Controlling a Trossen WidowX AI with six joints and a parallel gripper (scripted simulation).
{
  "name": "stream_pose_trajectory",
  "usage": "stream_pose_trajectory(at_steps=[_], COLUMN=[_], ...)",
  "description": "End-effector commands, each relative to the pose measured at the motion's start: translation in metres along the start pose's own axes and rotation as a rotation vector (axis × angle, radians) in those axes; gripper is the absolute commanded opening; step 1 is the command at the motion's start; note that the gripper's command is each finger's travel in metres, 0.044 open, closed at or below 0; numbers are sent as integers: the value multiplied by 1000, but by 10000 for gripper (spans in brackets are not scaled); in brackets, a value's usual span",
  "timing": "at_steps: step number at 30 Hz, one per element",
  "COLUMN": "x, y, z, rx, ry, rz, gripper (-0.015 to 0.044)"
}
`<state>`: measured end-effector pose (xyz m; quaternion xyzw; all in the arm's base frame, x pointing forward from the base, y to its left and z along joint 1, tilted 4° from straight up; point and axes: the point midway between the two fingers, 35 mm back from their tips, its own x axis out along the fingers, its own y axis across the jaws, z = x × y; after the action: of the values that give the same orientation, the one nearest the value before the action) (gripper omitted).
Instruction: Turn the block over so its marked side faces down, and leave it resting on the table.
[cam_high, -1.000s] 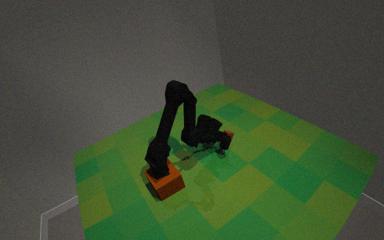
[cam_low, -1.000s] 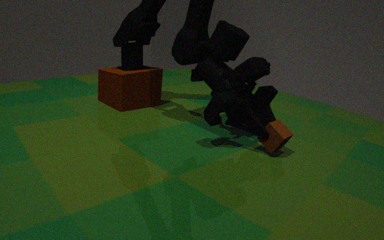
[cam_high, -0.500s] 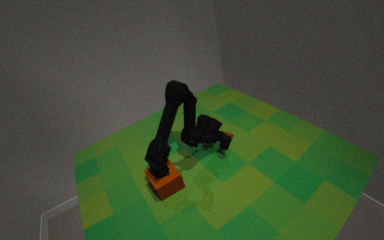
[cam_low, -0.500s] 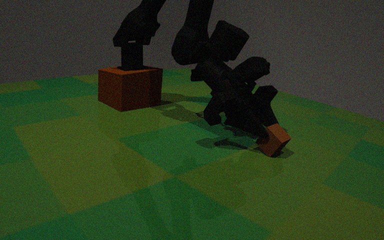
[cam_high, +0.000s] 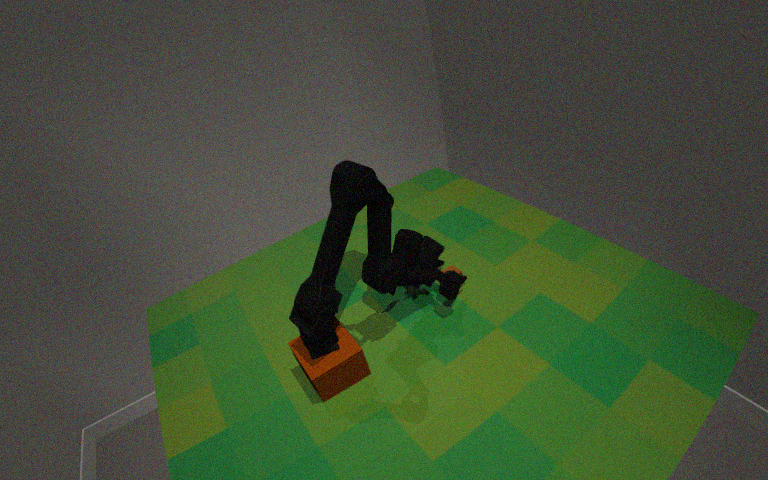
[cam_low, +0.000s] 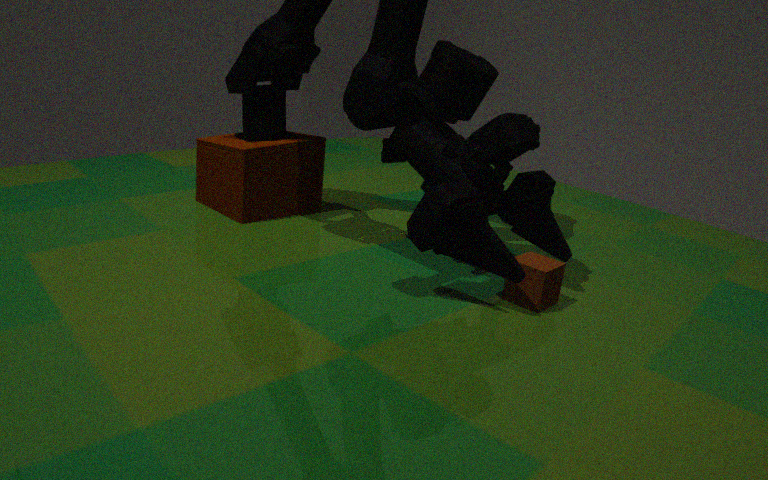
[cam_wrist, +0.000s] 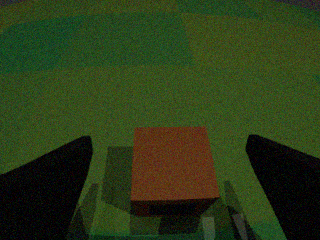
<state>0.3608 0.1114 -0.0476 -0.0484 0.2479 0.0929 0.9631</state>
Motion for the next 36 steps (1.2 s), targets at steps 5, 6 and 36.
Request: stream_pose_trajectory(at_steps=[5,6,36], x=[0,0,-26], y=[0,0,2], z=[0,0,41], rx=[-7,-7,-6], ry=[-1,-1,423], rz=[-3,-3,-1], gripper=[440,440,440])
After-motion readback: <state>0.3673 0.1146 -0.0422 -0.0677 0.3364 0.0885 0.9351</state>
